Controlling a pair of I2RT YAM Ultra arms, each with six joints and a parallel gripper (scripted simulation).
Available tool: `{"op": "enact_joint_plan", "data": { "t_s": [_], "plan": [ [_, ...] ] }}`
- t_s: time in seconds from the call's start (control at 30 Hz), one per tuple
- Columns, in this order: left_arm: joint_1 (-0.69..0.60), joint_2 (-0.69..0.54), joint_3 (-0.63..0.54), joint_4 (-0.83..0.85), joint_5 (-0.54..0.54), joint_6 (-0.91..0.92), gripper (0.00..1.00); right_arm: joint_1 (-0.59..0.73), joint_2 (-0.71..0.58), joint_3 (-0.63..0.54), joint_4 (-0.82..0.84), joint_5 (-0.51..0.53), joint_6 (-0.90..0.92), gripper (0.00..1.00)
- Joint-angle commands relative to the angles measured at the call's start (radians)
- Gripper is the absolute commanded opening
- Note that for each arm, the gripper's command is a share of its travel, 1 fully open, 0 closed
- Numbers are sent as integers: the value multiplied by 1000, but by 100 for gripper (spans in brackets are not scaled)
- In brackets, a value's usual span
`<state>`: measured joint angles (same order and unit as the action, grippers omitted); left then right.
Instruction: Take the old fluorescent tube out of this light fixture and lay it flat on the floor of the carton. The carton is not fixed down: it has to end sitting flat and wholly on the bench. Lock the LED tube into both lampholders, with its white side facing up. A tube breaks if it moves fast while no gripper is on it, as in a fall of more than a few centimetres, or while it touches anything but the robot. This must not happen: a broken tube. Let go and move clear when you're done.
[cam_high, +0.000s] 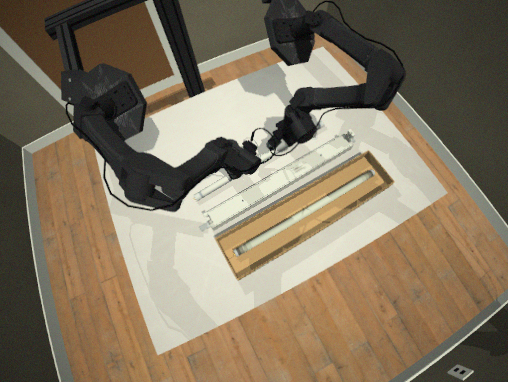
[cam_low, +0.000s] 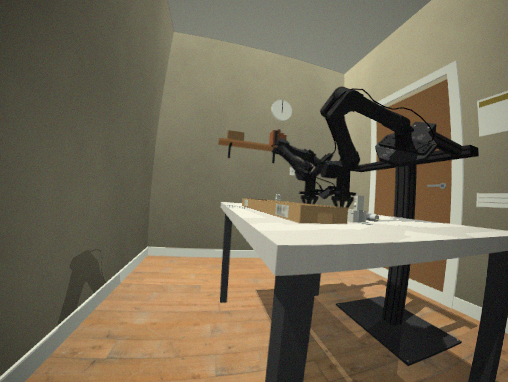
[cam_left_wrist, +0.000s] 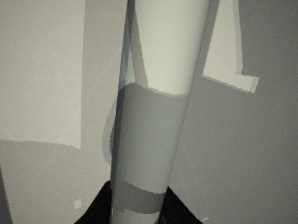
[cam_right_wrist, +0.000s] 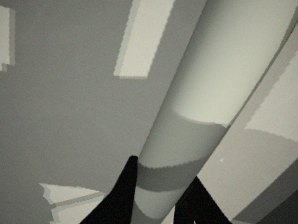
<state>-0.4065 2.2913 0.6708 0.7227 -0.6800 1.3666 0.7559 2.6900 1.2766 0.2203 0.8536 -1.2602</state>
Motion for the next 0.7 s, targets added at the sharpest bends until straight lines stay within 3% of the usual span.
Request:
{"op": "enact_joint_plan", "data": {
  "t_s": [0.0,0.57,0.67],
  "plan": [
    [-21,21,10,11,22,8,11,27,29,20,2,-18,-10,11],
    [-21,20,3,-8,22,-3,11,26,38,-6,-11,-18,-9,11],
    [-23,-25,-26,-11,19,-7,11,28,35,-20,-23,-16,4,11]
  ]
}}
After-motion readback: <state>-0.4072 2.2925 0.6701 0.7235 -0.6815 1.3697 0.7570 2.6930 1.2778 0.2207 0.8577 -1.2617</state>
